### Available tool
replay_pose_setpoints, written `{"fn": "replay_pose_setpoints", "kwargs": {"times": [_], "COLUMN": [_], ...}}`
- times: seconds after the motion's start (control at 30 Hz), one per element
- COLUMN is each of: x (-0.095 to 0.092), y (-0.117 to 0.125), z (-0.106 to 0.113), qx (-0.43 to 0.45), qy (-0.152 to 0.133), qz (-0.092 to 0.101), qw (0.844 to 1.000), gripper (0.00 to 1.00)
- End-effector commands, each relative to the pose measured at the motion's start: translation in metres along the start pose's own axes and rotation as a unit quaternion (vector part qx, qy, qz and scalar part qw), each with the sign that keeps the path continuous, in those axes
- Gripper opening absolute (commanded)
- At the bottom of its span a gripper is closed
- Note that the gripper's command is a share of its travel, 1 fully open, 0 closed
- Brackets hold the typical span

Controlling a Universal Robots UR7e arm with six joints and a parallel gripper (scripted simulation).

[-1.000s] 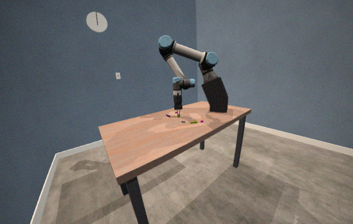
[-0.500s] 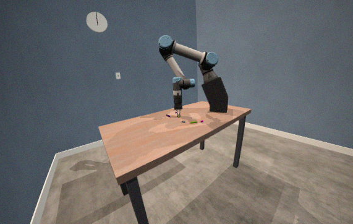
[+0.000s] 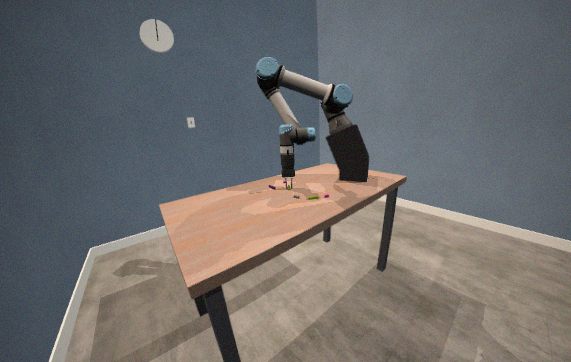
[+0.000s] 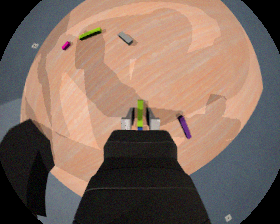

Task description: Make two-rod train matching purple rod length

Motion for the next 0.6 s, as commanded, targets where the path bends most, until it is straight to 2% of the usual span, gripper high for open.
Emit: {"fn": "replay_pose_setpoints", "kwargs": {"times": [0.0, 0.27, 0.57], "x": [0.0, -0.007, -0.032], "y": [0.003, 0.0, 0.0], "z": [0.0, 0.0, 0.0], "qx": [0.001, 0.0, 0.0], "qy": [0.001, 0.001, 0.0], "qz": [0.002, 0.0, 0.001], "qw": [1.0, 1.0, 1.0], "gripper": [0.54, 0.54, 0.54]}}
Point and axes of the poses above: the point where the finger pads meet when closed, its own x axis out along the fingers, its own y axis across the jaws, z = x × y, the point moved 6 cm from there along -x, back along the fingers, and after that the axes turned 15 degrees about x, right-handed, at the moved point
